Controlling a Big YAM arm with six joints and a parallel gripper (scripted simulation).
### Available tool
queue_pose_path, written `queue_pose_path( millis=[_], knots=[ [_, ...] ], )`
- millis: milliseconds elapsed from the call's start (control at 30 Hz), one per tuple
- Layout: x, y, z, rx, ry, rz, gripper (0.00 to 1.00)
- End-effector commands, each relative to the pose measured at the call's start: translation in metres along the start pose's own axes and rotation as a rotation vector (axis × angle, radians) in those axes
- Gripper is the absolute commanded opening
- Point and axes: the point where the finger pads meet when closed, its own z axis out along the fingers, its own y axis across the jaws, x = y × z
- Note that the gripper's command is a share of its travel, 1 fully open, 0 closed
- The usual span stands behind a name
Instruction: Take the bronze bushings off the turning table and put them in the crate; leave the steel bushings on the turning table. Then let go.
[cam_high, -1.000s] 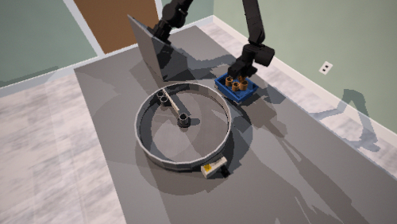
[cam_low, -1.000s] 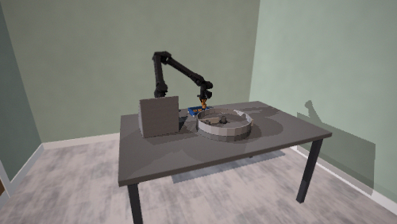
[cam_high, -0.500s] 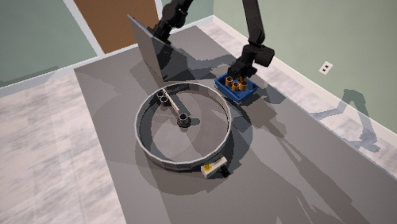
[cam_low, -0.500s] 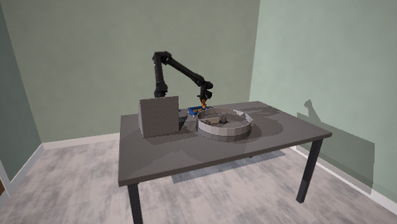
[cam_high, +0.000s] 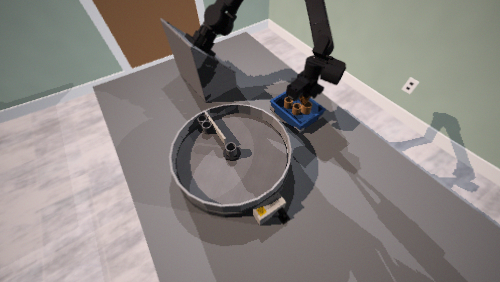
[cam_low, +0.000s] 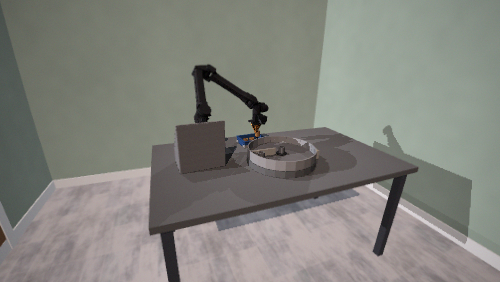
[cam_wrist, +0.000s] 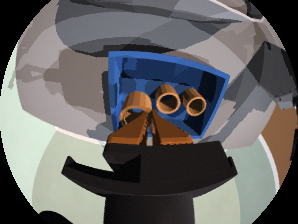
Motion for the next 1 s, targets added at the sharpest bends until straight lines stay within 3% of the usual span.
queue_pose_path(
  millis=[0,567,767,867,967],
  knots=[
    [0.001,0.020,-0.022,-0.056,-0.002,-0.014,0.00],
    [-0.001,0.021,-0.020,-0.057,-0.002,-0.010,0.00],
    [-0.001,0.017,-0.011,-0.046,-0.002,-0.002,0.00],
    [0.003,0.007,0.006,-0.014,-0.002,-0.008,0.00],
    [0.000,0.003,0.012,-0.007,-0.004,0.000,0.00]
  ],
)
